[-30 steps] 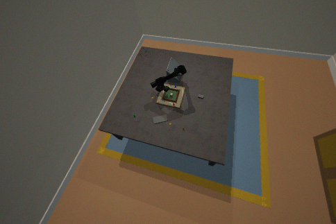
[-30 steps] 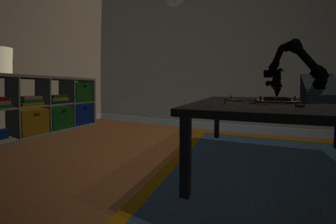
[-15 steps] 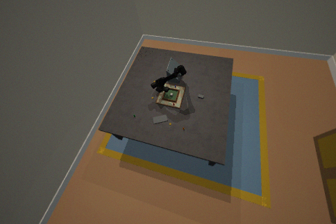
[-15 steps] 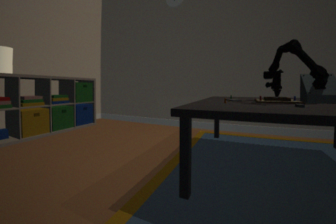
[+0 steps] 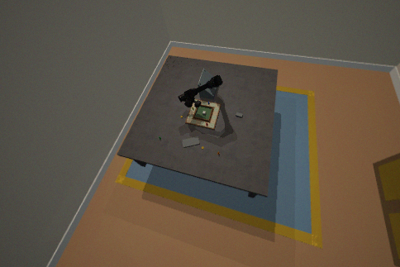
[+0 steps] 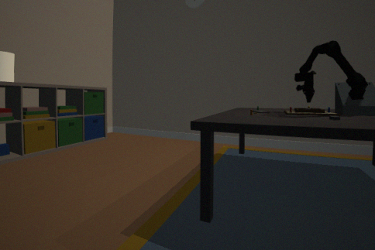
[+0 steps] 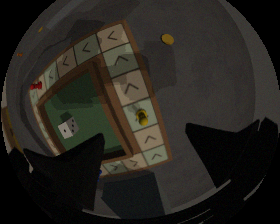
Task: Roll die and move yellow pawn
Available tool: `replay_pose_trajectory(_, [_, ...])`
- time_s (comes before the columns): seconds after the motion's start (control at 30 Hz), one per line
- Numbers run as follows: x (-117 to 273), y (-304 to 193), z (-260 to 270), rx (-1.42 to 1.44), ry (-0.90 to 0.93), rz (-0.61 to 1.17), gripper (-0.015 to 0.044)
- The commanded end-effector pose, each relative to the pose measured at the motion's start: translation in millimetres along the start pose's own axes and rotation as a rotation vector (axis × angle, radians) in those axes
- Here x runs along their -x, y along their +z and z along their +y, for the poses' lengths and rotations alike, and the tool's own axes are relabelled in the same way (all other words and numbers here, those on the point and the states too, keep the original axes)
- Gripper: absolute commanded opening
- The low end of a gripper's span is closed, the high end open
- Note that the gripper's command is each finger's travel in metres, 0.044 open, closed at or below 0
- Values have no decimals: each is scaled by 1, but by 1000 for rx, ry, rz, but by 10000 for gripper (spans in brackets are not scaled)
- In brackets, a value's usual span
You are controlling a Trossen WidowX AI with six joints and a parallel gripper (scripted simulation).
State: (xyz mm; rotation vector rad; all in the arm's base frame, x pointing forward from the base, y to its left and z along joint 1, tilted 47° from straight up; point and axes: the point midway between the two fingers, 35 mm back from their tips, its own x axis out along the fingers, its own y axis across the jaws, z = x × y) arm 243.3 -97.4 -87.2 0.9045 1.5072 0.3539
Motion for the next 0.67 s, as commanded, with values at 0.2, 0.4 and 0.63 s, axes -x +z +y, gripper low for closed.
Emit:
replay_pose_trajectory(0.2, [58, -63, 54, 160, 1, 12, 440])
replay_pose_trajectory(0.4, [76, -107, 84, 256, 5, 15, 440])
replay_pose_trajectory(0.63, [73, -90, 75, 226, -1, 4, 440])
